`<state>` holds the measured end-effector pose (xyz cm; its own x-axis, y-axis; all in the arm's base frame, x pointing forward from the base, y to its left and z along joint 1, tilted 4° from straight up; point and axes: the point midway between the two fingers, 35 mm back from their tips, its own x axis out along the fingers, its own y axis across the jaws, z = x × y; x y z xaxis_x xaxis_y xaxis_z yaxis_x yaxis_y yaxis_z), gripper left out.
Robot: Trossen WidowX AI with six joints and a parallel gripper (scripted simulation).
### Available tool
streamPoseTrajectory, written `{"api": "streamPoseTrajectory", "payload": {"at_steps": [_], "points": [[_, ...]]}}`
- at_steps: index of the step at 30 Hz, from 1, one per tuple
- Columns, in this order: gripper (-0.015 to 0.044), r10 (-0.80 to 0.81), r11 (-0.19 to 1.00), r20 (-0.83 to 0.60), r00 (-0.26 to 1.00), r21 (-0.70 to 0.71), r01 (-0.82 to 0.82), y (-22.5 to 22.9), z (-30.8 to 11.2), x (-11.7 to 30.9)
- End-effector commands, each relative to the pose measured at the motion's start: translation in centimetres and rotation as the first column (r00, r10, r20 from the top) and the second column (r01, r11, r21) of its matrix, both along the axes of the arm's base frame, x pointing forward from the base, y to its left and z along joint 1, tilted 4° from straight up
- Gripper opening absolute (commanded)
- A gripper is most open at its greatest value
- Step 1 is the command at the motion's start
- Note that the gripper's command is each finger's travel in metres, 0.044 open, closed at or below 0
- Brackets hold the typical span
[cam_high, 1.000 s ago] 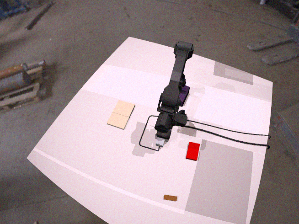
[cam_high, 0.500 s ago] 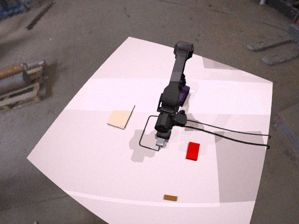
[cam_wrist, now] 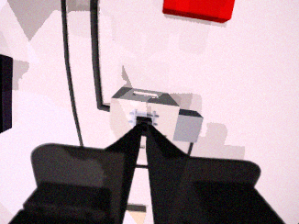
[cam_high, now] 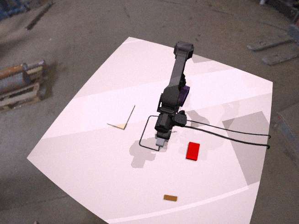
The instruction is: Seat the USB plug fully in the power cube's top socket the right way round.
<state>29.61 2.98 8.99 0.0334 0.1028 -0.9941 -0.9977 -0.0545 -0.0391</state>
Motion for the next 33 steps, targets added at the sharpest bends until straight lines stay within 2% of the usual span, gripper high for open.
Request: {"api": "streamPoseTrajectory", "payload": {"at_steps": [1, 33], "points": [[0.0000, -0.003, 1.000, 0.000, 1.000, 0.002, 0.003, 0.05, -0.10, 0.01], [0.0000, -0.003, 1.000, 0.000, 1.000, 0.002, 0.003, 0.07, -0.49, 0.02]]}}
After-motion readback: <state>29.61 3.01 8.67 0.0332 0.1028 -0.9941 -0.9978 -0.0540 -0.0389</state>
